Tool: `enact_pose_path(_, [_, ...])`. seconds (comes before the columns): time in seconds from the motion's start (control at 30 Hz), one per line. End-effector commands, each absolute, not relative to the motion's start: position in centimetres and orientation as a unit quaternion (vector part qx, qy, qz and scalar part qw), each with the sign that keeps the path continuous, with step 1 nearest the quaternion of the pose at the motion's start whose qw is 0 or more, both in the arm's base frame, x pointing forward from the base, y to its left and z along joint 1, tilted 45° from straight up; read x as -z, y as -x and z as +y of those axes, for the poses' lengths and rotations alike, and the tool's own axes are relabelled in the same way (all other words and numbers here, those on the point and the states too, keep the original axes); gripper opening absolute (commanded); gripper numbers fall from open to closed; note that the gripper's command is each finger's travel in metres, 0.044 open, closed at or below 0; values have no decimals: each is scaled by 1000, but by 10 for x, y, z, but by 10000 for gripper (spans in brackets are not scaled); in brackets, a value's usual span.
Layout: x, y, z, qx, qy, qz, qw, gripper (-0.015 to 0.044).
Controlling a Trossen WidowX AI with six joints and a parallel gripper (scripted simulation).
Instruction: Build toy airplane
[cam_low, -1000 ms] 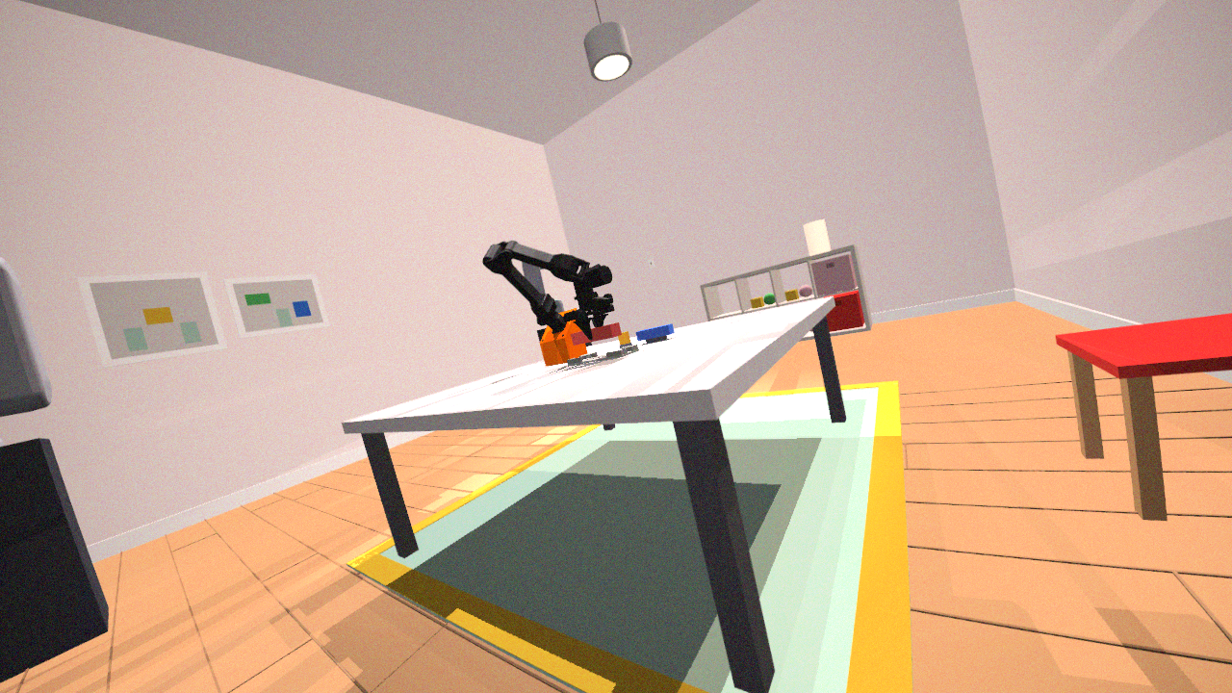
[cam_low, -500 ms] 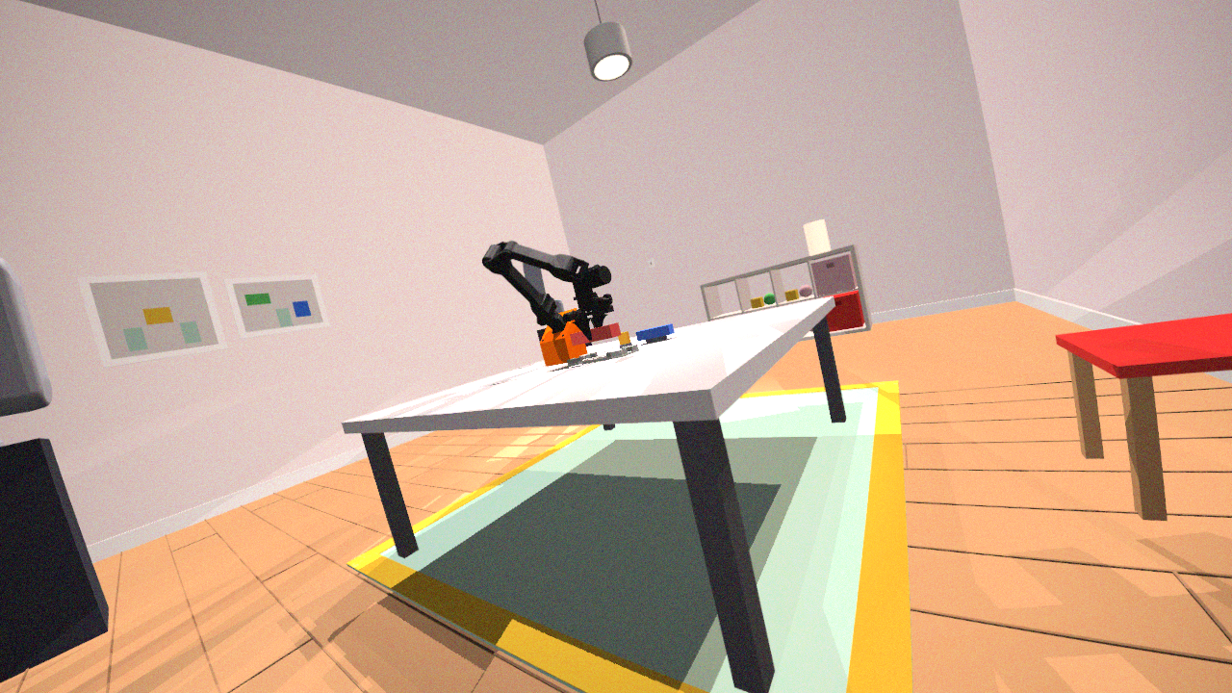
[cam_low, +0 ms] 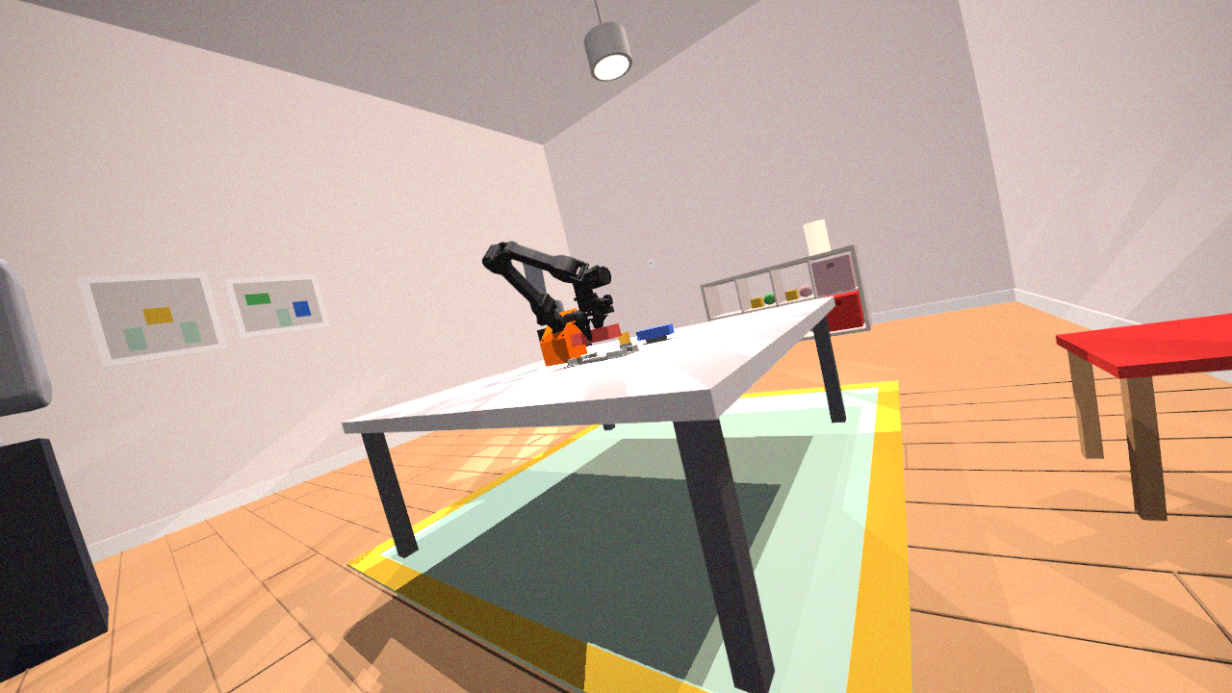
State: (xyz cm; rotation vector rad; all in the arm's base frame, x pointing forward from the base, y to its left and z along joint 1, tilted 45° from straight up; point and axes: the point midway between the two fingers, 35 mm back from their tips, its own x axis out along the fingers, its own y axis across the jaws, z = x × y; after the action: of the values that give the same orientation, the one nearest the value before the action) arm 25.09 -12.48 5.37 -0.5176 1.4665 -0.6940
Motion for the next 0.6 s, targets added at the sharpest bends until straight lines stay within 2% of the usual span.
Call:
enact_pose_path(0.0, [-49, -250, -129, 306, 232, 649, 657, 195])
enact_pose_path(0.57, [-31, -249, -149, 306, 233, 649, 656, 195])
